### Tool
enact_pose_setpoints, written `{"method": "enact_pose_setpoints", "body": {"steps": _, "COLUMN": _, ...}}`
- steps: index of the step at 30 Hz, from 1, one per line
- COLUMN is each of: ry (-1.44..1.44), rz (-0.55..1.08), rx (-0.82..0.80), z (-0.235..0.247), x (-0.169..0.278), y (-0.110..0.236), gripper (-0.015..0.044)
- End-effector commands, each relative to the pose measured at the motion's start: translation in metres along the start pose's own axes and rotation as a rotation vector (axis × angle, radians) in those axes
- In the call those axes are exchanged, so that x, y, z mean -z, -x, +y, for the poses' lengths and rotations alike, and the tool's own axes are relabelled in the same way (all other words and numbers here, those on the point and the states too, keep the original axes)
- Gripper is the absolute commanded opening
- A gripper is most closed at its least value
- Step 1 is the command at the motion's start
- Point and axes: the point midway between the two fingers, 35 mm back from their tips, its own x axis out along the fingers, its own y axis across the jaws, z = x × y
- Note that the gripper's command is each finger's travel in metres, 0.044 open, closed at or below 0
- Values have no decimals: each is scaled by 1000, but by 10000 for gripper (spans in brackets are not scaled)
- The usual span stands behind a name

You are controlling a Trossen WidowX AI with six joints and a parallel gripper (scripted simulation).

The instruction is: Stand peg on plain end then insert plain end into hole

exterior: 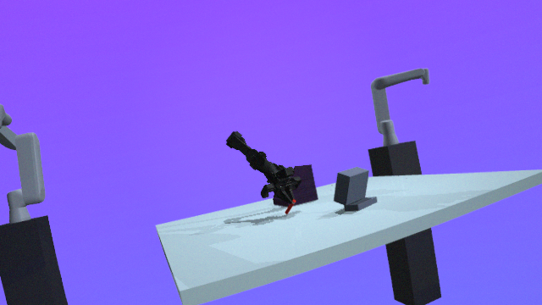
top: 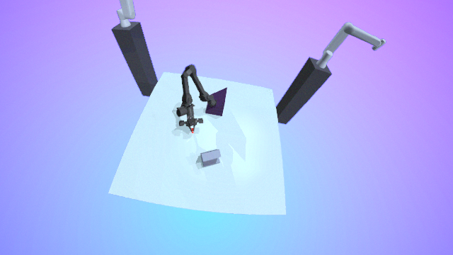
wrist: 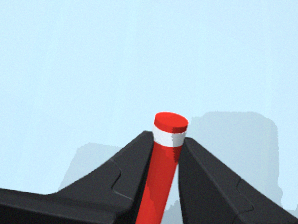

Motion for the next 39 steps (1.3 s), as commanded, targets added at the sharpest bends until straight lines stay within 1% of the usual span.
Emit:
{"method": "enact_pose_setpoints", "body": {"steps": 1, "ry": 4, "rz": -34, "rx": 4, "z": 0, "x": 1, "y": 3, "gripper": 49}}
{"method": "enact_pose_setpoints", "body": {"steps": 39, "ry": 10, "rz": -361, "rx": 3, "z": 0, "x": 18, "y": 23, "gripper": 49}}
